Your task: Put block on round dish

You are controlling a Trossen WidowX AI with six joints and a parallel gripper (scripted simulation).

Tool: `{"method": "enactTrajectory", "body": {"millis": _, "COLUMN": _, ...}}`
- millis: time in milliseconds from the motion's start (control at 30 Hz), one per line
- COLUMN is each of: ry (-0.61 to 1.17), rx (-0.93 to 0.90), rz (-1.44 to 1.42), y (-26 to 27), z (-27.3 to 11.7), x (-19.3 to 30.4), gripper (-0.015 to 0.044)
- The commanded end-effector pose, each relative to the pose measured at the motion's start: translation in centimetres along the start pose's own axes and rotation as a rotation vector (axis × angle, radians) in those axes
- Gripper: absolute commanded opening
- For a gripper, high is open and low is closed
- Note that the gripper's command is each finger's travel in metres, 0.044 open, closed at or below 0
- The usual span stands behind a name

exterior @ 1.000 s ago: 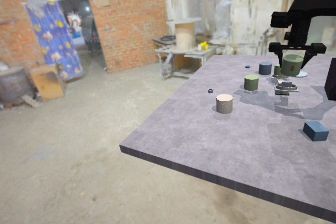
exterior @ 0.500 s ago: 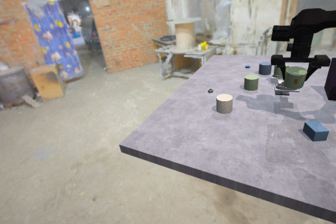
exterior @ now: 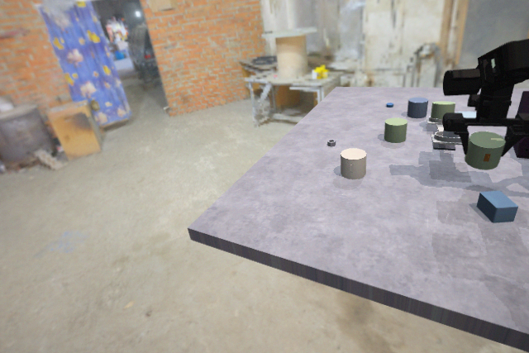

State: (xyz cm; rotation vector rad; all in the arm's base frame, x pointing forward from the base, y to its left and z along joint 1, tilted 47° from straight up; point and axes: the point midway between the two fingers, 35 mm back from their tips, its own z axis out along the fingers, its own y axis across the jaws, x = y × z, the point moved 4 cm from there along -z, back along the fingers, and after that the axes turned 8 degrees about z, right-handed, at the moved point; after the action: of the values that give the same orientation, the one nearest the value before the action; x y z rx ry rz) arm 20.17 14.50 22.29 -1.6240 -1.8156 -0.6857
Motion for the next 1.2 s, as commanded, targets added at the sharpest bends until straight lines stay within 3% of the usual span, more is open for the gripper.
{"method": "enactTrajectory", "body": {"millis": 0, "ry": 0.010, "rx": -0.012, "rz": 0.001, "y": -0.4, "z": 0.2, "x": 0.4, "gripper": 0.0000}}
{"method": "enactTrajectory", "body": {"millis": 333, "ry": 0.012, "rx": -0.013, "rz": 0.000, "y": -0.3, "z": 3.8, "x": 0.4, "gripper": 0.0000}}
{"method": "enactTrajectory", "body": {"millis": 900, "ry": 0.013, "rx": -0.013, "rz": 0.000, "y": -0.3, "z": 5.9, "x": 0.5, "gripper": 0.0000}}
{"method": "enactTrajectory", "body": {"millis": 1167, "ry": 0.018, "rx": -0.008, "rz": -0.006, "y": -0.4, "z": 5.4, "x": 0.5, "gripper": 0.0210}}
